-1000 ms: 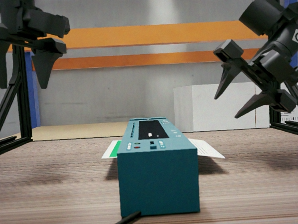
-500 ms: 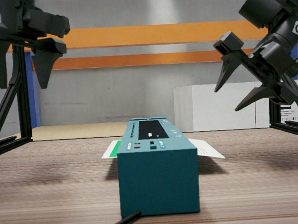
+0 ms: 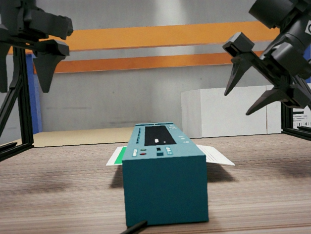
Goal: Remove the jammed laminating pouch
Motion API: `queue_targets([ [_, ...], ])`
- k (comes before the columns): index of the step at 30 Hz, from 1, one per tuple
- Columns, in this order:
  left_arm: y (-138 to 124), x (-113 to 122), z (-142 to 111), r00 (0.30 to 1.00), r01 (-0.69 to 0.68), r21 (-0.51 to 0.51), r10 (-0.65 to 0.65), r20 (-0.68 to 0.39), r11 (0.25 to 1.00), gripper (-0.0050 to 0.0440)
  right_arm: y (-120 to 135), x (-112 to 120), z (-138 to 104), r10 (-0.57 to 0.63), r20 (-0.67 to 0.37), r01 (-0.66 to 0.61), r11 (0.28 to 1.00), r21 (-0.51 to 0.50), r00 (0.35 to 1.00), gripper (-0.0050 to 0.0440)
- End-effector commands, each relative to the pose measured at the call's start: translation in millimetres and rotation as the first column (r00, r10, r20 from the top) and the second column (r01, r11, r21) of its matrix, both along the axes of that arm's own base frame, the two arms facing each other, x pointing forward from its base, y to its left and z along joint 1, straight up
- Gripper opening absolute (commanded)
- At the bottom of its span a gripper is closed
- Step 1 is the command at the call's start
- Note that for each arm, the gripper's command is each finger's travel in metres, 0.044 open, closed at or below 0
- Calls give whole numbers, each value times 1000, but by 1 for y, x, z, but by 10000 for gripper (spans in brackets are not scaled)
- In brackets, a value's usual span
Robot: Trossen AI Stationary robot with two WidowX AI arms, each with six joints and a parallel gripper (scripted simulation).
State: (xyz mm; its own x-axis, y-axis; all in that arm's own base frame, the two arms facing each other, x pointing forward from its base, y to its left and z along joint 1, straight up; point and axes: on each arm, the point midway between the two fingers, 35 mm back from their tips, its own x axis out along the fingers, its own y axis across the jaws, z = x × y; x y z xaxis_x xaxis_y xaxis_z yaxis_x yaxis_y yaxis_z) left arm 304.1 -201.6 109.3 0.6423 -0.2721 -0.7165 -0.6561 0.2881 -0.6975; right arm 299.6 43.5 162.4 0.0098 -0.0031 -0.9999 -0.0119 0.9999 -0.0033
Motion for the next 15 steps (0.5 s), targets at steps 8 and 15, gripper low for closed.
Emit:
queue_targets([
  [8,-4,3,15,1000,-2,-25,2,27,1000,266,0,1,6,0,24,0,1000,3,1000,440],
  [15,-2,2,11,1000,-1,-17,1,20,1000,266,0,1,6,0,24,0,1000,3,1000,440],
])
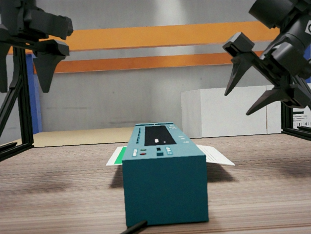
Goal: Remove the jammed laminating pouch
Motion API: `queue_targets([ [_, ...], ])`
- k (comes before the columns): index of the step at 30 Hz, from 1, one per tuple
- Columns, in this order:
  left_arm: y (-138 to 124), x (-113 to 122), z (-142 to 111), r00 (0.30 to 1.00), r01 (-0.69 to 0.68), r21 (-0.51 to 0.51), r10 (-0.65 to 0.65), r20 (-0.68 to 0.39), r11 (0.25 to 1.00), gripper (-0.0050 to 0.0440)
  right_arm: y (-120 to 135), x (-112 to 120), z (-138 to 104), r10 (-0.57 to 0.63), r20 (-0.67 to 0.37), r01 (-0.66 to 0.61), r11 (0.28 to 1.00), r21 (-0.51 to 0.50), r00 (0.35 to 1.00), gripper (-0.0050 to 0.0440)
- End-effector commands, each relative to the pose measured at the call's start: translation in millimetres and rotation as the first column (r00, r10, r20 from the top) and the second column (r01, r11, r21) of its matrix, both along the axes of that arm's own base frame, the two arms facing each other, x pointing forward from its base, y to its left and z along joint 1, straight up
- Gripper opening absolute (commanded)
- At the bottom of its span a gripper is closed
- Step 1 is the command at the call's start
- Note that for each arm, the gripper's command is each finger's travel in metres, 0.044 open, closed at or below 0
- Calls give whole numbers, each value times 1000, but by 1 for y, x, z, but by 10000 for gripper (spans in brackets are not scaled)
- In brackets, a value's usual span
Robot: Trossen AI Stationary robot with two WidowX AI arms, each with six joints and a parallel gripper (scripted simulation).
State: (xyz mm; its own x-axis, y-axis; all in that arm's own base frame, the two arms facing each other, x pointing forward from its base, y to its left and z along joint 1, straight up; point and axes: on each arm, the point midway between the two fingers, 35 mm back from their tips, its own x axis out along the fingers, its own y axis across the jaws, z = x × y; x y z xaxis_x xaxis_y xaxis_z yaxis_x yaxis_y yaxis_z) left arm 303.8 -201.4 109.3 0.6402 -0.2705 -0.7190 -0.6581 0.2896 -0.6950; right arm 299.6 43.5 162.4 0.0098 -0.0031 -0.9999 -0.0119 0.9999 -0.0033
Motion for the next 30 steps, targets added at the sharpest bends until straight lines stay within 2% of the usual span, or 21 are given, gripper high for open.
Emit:
queue_targets([
  [1,-3,3,11,1000,-1,-20,1,23,1000,266,0,1,6,0,24,0,1000,3,1000,440],
  [11,-4,3,15,1000,-2,-27,3,30,1000,266,0,1,6,0,24,0,1000,3,1000,440],
  [12,-2,2,8,1000,0,-14,0,18,1000,266,4,6,6,93,35,-93,996,-1,995,-50],
  [15,-2,2,8,1000,0,-14,0,18,1000,266,17,21,4,350,62,-349,937,-24,935,-50],
  [19,-2,2,8,1000,0,-14,0,18,1000,266,35,40,1,559,79,-556,829,-59,825,-50],
  [22,-2,2,8,1000,0,-14,0,18,1000,266,51,53,-1,699,84,-693,715,-91,710,-50],
  [26,-2,2,8,1000,0,-14,0,18,1000,266,51,53,-1,852,80,-842,524,-126,518,-50],
  [28,-2,2,8,1000,0,-14,0,18,1000,266,51,53,-1,852,80,-842,524,-126,518,-50],
  [29,-2,2,8,1000,0,-14,0,18,1000,266,52,49,-1,779,85,-771,626,-111,621,-50],
  [30,-2,2,8,1000,0,-14,0,18,1000,266,57,53,-2,834,82,-824,552,-127,546,-50],
])
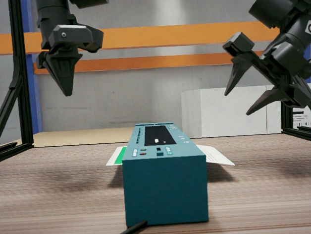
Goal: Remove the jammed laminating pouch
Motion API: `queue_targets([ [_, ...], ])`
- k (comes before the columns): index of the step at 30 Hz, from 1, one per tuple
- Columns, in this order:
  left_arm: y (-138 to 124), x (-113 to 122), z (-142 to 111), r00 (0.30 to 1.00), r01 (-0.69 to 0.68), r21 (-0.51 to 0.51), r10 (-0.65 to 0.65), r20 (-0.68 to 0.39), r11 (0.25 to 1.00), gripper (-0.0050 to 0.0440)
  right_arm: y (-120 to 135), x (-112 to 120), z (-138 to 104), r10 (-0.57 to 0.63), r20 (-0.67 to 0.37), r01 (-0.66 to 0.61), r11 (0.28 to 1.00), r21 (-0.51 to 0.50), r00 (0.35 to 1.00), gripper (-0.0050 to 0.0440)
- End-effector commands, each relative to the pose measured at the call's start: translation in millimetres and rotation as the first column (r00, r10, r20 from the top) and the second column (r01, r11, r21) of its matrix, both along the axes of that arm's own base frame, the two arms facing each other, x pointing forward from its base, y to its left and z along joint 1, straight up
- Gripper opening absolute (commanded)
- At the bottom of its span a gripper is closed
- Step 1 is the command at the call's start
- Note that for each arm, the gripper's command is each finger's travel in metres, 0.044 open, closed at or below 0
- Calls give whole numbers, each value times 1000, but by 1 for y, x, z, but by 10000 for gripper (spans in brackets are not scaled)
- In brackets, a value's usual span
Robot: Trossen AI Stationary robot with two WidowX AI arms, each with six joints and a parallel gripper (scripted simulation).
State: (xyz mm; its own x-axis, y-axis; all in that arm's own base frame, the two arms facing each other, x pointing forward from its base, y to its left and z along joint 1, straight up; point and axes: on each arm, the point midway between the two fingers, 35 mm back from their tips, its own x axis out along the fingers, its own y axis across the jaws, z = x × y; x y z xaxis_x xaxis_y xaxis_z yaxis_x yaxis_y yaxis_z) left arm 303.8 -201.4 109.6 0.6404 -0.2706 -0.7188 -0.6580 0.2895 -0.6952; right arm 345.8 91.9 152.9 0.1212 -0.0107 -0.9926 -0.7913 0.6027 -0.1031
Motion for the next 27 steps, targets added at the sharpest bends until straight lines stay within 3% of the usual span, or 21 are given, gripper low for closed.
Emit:
queue_targets([
  [1,-2,2,8,1000,0,-14,0,18,1000,266,13,11,7,166,48,-165,986,-11,985,-50],
  [3,-2,2,8,1000,0,-14,0,18,1000,266,24,19,6,335,64,-333,942,-42,940,-50],
  [7,-2,2,8,1000,0,-14,0,18,1000,266,45,33,3,545,77,-538,838,-95,835,-50],
  [12,-2,2,8,1000,0,-14,0,18,1000,266,57,40,2,769,70,-754,637,-163,635,-50],
  [15,-2,2,8,1000,0,-14,0,18,1000,266,57,40,2,780,68,-764,623,-167,622,-50],
  [16,-2,2,8,1000,0,-14,0,18,1000,266,58,35,3,723,80,-709,690,-148,687,-50],
  [20,-2,2,8,1000,0,-14,0,18,1000,266,80,48,0,916,46,-887,397,-235,398,-50],
  [27,-2,2,8,1000,0,-14,0,18,1000,266,115,64,-4,999,-41,-944,-4,-329,10,-50],
])
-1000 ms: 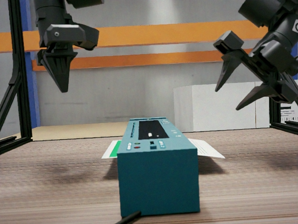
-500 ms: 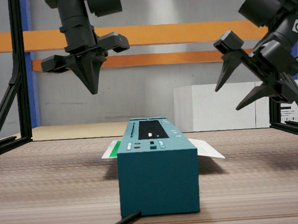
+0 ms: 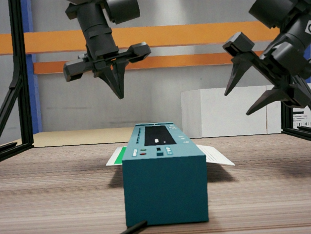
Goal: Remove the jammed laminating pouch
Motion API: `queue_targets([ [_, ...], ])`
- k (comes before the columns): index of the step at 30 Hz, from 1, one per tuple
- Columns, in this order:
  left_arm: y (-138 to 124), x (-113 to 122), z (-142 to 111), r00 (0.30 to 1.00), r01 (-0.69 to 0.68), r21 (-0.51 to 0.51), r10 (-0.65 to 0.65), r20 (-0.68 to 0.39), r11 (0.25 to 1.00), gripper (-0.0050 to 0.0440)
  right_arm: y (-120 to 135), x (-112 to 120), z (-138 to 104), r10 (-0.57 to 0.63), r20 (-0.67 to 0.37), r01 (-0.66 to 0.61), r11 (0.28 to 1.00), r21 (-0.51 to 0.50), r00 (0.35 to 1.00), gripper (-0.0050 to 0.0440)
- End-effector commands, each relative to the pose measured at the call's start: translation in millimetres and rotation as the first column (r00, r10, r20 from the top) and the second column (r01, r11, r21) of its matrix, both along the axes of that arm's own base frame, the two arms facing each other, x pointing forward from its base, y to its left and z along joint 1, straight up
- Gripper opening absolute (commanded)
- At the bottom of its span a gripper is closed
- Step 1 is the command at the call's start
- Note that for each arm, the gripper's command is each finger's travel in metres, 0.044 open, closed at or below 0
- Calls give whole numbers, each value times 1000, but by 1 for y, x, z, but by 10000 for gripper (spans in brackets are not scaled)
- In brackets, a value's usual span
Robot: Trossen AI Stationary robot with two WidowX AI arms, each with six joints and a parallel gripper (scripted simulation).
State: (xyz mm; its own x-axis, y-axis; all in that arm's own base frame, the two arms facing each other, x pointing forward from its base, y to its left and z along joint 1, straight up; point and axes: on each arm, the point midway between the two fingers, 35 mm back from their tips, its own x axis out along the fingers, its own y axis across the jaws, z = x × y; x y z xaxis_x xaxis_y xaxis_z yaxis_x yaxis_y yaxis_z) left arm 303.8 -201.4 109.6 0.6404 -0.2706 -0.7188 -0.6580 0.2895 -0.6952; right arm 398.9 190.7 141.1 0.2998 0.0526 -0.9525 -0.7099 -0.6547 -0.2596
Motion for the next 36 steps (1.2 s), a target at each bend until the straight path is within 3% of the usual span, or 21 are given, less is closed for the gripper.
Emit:
queue_targets([
  [1,-2,2,8,1000,0,-14,0,18,1000,266,16,11,8,266,55,-262,963,-65,962,-50],
  [2,-2,2,8,1000,0,-14,0,18,1000,266,16,11,8,323,58,-318,945,-83,945,-50],
  [5,-2,2,8,1000,0,-14,0,18,1000,266,16,11,8,331,59,-325,942,-85,942,-50],
  [6,-2,2,8,1000,0,-14,0,18,1000,266,17,6,10,254,60,-251,966,-54,965,-50],
  [7,-2,2,8,1000,0,-14,0,18,1000,266,22,8,10,336,69,-330,940,-83,939,-50],
  [10,-2,2,8,1000,0,-14,0,18,1000,266,38,16,7,562,81,-543,821,-175,823,-50],
  [16,-2,2,8,1000,0,-14,0,18,1000,266,72,28,2,802,64,-751,582,-311,594,-50],
  [19,-2,2,8,1000,0,-14,0,18,1000,266,72,28,2,892,31,-824,430,-368,452,-50],
  [22,-2,2,8,1000,0,-14,0,18,1000,266,72,28,2,892,31,-824,430,-368,452,-50],
  [23,-2,2,8,1000,0,-14,0,18,1000,266,67,21,7,821,70,-767,557,-318,567,-50],
  [33,-2,2,8,1000,0,-14,0,18,1000,266,75,28,2,909,25,-836,393,-382,415,-50],
  [36,-2,2,8,1000,0,-14,0,18,1000,266,75,28,2,909,25,-836,393,-382,415,-50],
])
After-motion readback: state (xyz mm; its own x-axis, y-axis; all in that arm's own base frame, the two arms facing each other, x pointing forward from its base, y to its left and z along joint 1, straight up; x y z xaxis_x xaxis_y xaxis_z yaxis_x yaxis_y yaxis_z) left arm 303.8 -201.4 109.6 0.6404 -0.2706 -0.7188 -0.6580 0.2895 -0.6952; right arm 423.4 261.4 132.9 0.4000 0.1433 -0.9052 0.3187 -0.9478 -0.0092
